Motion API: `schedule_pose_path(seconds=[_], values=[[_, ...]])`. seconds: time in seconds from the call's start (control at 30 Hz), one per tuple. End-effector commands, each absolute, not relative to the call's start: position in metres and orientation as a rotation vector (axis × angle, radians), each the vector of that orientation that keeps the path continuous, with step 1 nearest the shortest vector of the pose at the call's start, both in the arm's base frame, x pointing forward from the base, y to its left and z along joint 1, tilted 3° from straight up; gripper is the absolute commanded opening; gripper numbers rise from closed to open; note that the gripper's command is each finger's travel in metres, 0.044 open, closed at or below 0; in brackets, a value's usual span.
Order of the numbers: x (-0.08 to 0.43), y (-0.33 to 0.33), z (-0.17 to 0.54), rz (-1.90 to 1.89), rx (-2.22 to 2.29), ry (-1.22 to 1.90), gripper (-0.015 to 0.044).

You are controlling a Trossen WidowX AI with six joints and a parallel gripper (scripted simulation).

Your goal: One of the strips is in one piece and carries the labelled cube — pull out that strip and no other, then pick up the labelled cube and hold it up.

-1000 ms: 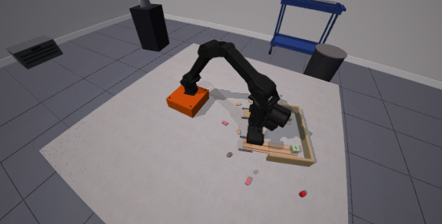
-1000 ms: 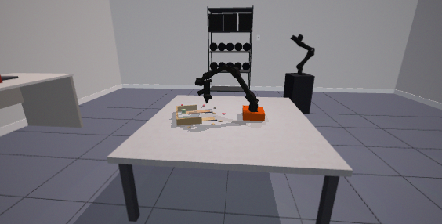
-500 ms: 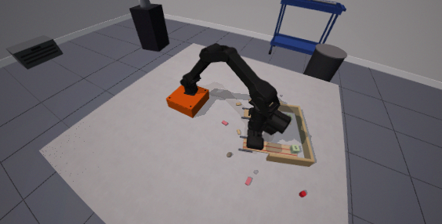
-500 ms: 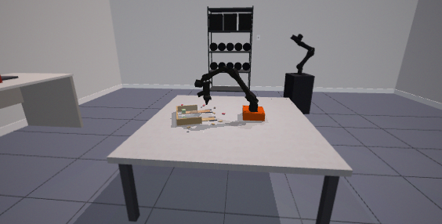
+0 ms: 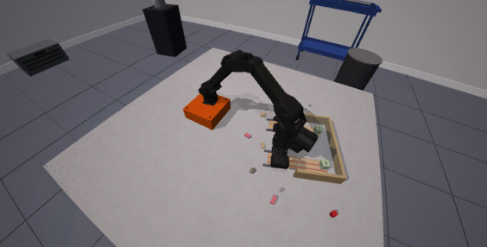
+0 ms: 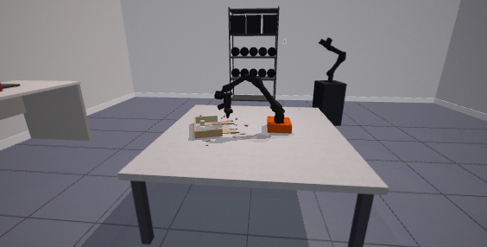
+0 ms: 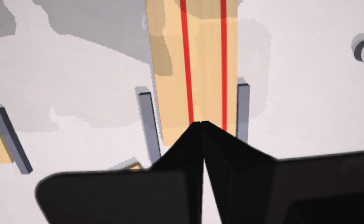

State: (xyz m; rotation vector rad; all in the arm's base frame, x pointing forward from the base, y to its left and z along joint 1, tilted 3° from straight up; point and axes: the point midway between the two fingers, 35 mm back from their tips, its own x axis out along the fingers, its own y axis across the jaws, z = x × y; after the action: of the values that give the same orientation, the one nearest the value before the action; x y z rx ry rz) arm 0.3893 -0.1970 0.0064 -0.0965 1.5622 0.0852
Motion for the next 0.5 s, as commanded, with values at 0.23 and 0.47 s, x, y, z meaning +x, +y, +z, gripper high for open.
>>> schedule_pose_path(seconds=[0.23, 0.47], values=[[0.387, -0.198, -0.014, 0.089, -0.099, 1.570, 0.0000], [0.386, -0.198, -0.026, 0.089, -0.099, 1.570, 0.0000]])
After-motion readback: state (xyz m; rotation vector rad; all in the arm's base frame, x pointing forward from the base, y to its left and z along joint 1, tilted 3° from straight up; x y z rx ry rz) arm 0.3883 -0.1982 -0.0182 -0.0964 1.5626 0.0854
